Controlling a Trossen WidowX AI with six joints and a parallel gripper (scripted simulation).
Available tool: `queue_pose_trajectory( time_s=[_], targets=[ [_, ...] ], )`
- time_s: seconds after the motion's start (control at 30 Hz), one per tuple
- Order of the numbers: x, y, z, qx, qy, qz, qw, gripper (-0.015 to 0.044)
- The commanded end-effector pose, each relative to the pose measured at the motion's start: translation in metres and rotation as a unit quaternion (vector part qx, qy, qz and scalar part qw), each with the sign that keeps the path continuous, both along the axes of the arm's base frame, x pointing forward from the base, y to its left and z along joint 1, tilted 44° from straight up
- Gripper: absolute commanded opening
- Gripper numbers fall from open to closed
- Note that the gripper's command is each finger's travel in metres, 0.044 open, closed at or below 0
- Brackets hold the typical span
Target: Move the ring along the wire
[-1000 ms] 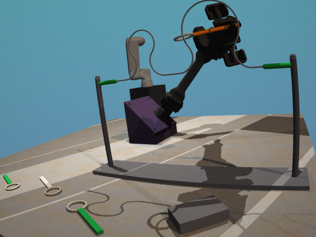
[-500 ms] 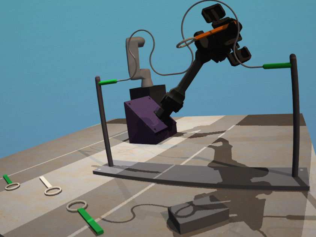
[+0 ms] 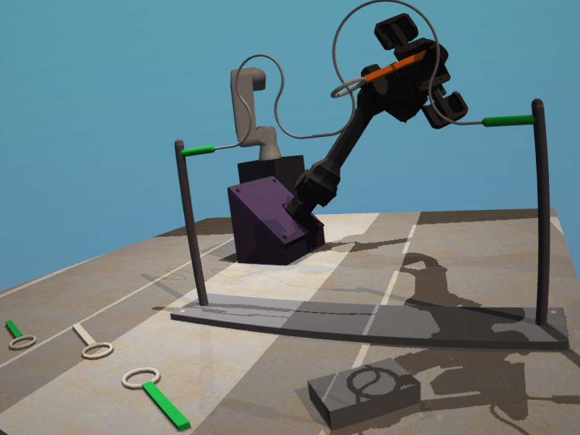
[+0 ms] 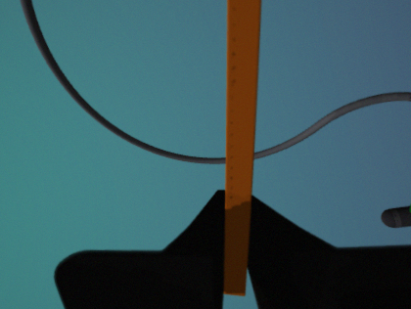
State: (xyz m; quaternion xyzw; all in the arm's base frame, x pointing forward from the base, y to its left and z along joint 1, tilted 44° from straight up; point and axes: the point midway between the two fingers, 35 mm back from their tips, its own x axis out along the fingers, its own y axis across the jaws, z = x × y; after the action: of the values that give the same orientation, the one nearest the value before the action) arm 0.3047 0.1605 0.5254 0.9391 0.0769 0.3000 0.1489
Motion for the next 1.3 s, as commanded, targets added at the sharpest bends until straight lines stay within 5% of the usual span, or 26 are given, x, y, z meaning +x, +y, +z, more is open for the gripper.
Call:
queue_pose_trajectory(
  time_s=[0.0,1.27],
  targets=[
    [0.0,0.007,-0.004,-0.018,-0.003,-0.006,1.0,-0.015],
    [-0.009,0.089,-0.096,-0.412,-0.08,-0.03,0.907,-0.015]
  ],
)
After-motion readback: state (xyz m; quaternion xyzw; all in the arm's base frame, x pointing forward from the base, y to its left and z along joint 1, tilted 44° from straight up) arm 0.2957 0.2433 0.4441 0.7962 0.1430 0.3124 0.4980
